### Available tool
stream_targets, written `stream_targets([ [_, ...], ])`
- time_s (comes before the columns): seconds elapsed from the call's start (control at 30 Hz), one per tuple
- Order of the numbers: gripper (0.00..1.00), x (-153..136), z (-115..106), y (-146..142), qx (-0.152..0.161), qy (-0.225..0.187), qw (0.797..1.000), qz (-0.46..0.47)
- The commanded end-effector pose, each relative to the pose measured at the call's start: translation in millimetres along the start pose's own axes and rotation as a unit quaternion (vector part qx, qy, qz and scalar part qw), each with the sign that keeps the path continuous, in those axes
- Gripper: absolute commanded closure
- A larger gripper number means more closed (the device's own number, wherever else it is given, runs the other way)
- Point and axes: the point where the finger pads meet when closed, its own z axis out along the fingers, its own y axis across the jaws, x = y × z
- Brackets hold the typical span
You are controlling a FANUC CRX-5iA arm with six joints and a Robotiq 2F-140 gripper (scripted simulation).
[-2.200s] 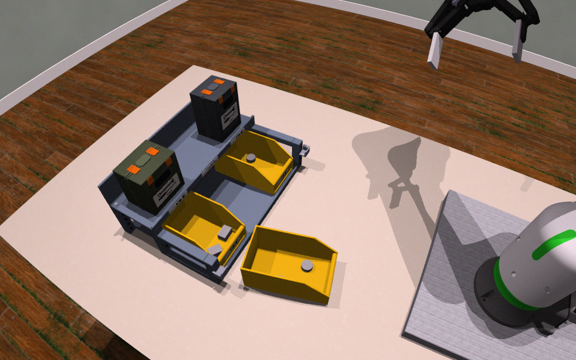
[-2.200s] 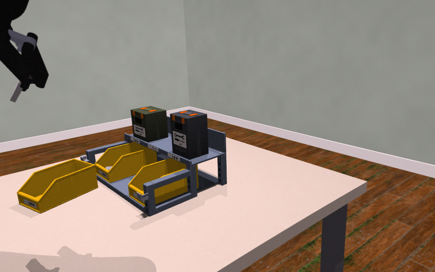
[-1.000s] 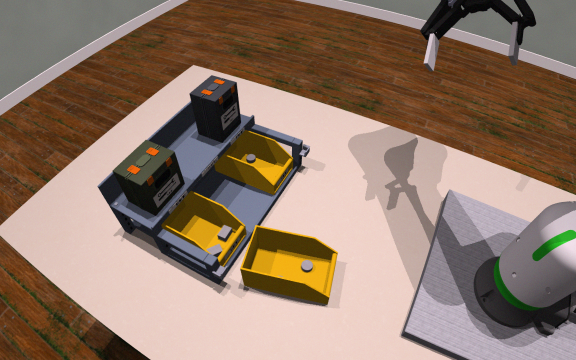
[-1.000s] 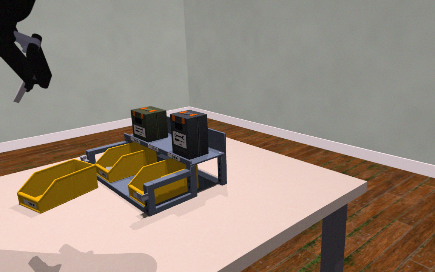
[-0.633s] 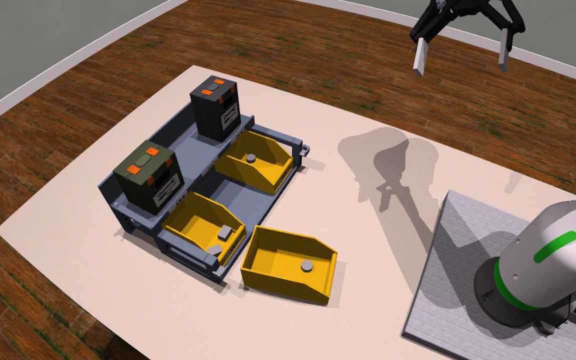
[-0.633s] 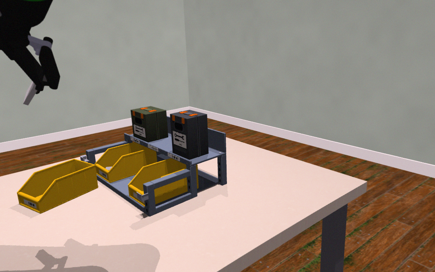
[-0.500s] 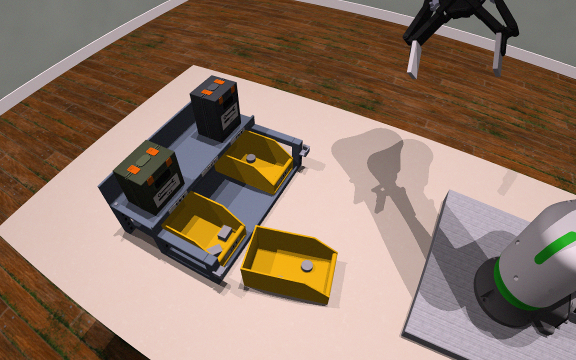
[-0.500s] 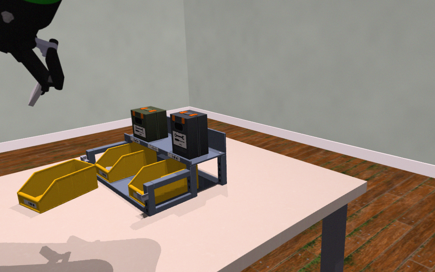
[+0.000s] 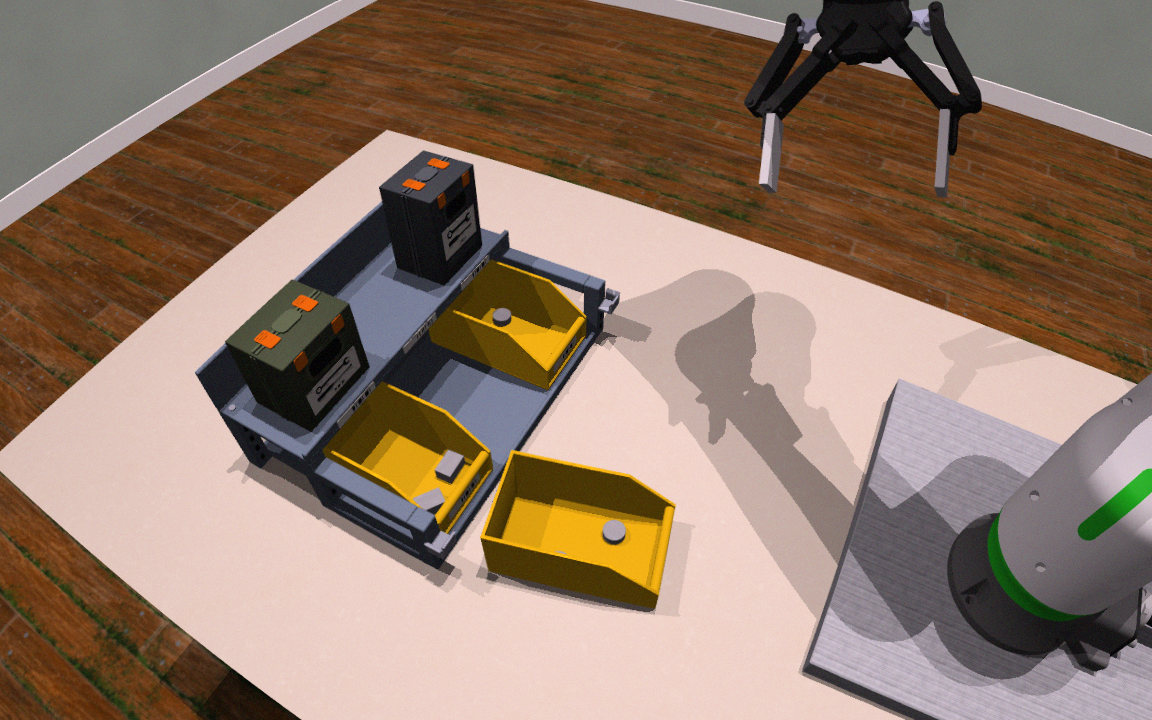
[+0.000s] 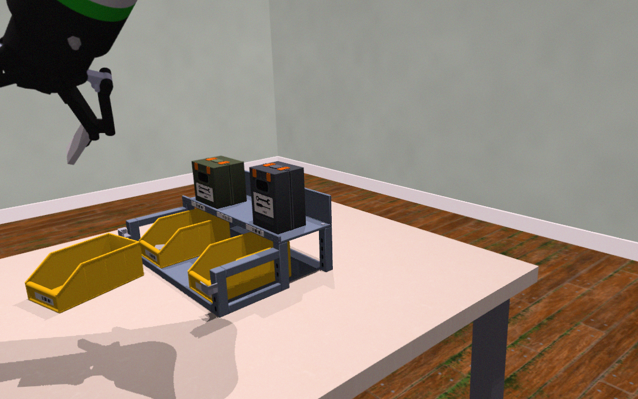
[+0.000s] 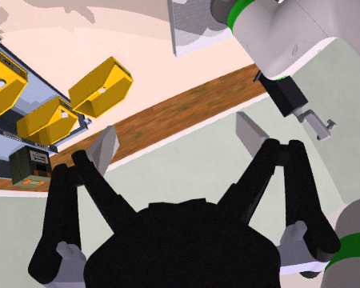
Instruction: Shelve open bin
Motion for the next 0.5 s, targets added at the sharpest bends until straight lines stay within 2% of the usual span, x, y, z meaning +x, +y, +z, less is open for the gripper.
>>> stream_targets([
  [0.0,0.0,-6,21,-18,-0.007,0.035,0.998,-0.044],
  [0.23,0.0,-12,50,-40,-0.022,0.084,0.99,-0.112],
  [0.47,0.0,-20,84,-64,-0.044,0.142,0.968,-0.202],
])
